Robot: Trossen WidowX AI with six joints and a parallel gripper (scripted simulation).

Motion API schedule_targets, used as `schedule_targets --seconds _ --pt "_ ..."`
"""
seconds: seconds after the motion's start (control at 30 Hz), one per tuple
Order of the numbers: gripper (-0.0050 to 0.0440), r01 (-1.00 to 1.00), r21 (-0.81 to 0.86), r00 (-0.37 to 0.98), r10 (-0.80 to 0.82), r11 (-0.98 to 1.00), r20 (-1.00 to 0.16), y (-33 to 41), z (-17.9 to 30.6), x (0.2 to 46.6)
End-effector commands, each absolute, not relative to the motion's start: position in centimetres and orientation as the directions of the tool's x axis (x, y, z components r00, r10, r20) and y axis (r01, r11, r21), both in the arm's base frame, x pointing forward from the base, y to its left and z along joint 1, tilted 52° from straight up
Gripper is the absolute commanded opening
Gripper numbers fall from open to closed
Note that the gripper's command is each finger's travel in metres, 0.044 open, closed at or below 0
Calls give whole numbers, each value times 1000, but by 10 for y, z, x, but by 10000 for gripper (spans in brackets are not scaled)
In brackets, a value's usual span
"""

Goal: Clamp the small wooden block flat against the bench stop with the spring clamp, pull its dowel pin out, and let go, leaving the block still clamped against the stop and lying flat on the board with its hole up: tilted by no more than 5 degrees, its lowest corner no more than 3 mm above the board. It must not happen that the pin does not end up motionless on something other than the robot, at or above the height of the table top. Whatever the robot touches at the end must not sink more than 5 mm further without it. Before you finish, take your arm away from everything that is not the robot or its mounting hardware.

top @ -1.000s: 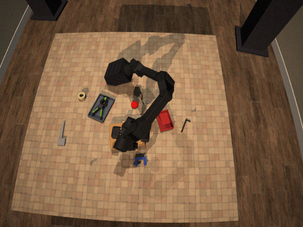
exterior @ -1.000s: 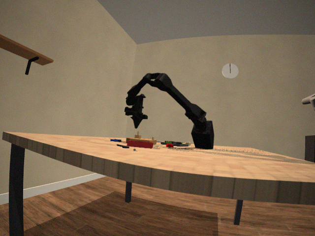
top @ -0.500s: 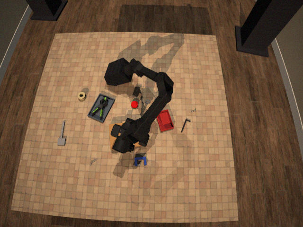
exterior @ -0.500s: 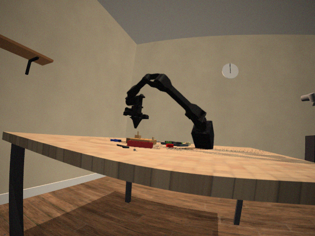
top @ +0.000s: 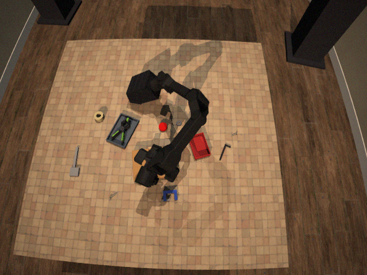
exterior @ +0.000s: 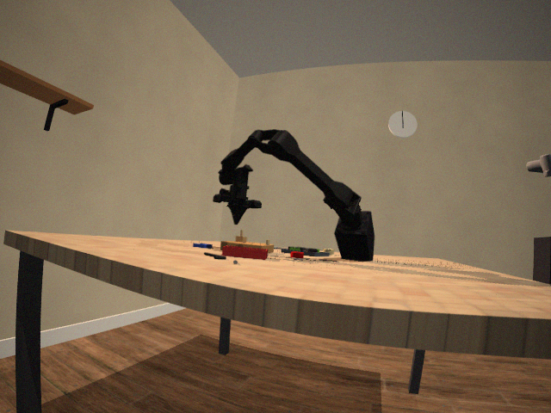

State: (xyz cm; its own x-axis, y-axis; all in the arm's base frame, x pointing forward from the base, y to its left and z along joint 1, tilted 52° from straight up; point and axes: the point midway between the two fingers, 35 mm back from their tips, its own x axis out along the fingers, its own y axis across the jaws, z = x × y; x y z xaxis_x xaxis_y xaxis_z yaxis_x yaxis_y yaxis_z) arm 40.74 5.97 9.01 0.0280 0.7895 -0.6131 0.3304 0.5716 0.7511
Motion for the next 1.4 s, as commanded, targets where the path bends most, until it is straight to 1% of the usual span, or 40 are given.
schedule_targets --seconds 0.0,0.73,1.37 --pt "0 400 729 27 788 555 -615 58 88 410" --pt "0 663 601 28 787 447 -616 55 85 419" --pt "0 819 466 28 787 335 -616 53 82 426"
